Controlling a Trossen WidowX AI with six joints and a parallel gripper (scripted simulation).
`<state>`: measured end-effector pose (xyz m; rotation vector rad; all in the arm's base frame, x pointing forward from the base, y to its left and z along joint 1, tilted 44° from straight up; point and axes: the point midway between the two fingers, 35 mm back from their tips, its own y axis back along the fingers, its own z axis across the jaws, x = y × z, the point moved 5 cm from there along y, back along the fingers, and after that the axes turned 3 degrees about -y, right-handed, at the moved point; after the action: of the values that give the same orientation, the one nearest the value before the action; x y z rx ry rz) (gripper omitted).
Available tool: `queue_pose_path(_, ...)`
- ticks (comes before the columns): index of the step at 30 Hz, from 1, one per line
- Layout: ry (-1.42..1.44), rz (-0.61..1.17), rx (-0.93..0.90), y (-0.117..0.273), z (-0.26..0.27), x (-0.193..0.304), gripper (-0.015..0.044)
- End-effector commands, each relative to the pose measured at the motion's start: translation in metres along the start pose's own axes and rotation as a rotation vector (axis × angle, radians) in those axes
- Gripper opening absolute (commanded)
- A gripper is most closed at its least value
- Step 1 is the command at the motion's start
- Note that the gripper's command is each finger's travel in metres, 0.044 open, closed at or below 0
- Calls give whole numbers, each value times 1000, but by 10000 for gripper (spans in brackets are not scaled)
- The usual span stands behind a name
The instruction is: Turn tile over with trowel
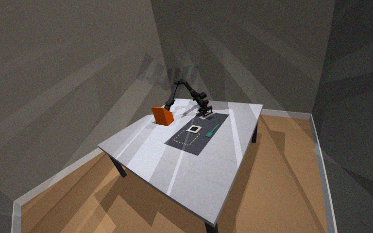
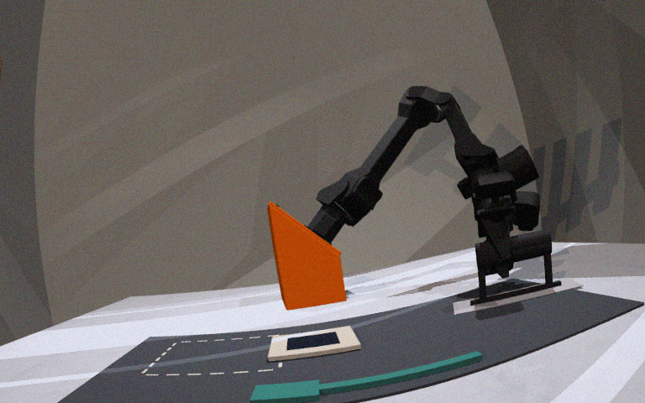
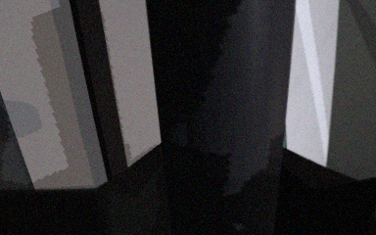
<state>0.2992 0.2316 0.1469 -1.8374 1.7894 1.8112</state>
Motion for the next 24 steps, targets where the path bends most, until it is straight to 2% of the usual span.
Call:
queue_pose_path(1,4,1,0,-1,0,0,129)
queue_pose_path(17,4,1,0,-1,0,0,22)
queue_pose_path(18,4,1,0,0,-1,0,0)
queue_pose_path(24,5,2,1,20,-26,-2,0)
